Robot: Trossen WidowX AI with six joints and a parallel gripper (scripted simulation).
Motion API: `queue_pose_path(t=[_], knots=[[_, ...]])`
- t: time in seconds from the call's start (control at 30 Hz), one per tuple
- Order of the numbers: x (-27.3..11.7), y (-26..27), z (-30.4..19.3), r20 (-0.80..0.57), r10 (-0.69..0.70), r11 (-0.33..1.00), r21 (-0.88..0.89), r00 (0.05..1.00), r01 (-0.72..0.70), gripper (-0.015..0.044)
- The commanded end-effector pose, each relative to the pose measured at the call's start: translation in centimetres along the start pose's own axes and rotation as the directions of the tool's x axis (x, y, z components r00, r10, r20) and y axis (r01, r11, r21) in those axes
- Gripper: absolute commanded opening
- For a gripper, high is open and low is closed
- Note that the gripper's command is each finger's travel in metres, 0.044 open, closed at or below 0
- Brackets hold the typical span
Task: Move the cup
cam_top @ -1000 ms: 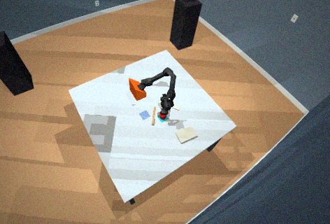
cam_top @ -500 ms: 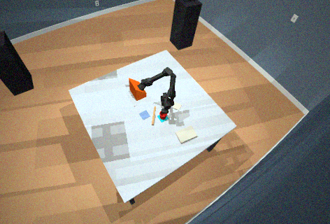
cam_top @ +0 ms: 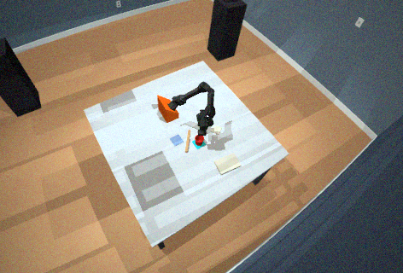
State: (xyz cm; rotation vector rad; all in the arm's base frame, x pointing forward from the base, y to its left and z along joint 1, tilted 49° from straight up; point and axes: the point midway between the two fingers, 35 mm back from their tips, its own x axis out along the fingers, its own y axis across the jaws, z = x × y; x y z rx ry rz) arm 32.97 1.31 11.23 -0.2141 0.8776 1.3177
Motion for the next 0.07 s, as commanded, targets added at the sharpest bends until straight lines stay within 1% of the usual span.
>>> queue_pose_path(t=[0.0,0.03], knots=[[0.08,0.05,0.04,0.000,0.002,1.000,0.001,1.000,-0.002,0.0440],[0.08,0.05,0.04,0.000,0.002,1.000,0.001,1.000,-0.002,0.0440]])
